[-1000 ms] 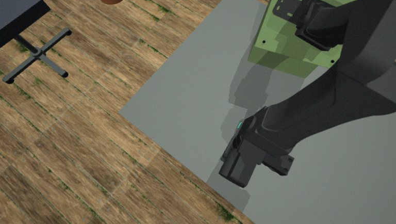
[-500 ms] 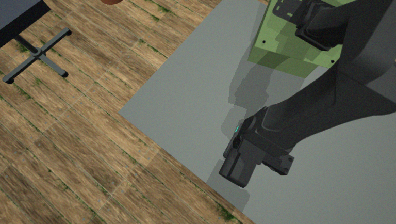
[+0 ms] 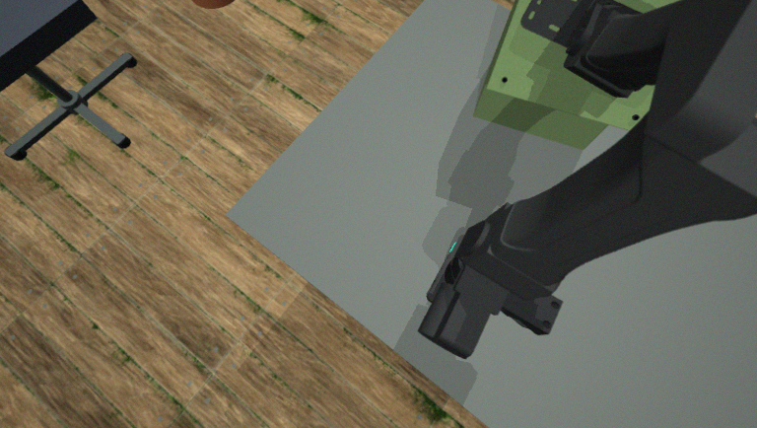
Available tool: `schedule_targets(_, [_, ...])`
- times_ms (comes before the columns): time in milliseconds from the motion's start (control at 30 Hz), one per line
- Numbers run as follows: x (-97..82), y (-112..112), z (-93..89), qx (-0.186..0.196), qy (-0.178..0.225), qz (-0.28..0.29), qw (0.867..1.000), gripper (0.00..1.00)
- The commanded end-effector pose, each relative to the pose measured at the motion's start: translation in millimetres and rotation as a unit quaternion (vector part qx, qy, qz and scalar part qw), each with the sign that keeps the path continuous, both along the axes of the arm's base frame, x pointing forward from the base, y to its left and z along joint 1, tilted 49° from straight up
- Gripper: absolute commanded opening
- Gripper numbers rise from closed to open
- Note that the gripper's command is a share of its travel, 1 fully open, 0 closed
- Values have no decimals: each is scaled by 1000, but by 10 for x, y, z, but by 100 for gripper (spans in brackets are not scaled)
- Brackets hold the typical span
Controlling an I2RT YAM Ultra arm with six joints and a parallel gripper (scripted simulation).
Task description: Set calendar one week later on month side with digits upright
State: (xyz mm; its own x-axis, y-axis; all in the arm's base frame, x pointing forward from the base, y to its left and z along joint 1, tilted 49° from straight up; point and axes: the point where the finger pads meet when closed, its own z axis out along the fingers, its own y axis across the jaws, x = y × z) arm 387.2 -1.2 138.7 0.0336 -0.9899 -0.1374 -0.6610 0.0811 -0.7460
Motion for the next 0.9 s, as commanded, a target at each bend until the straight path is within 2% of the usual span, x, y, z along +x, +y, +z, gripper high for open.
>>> schedule_targets(0, [3,1,25,0,-4,1,1000,47])
schedule_targets(600, [44,6,-11,0,-4,1,1000,47])
schedule_targets(867, [118,16,-75,0,-4,1,1000,47])
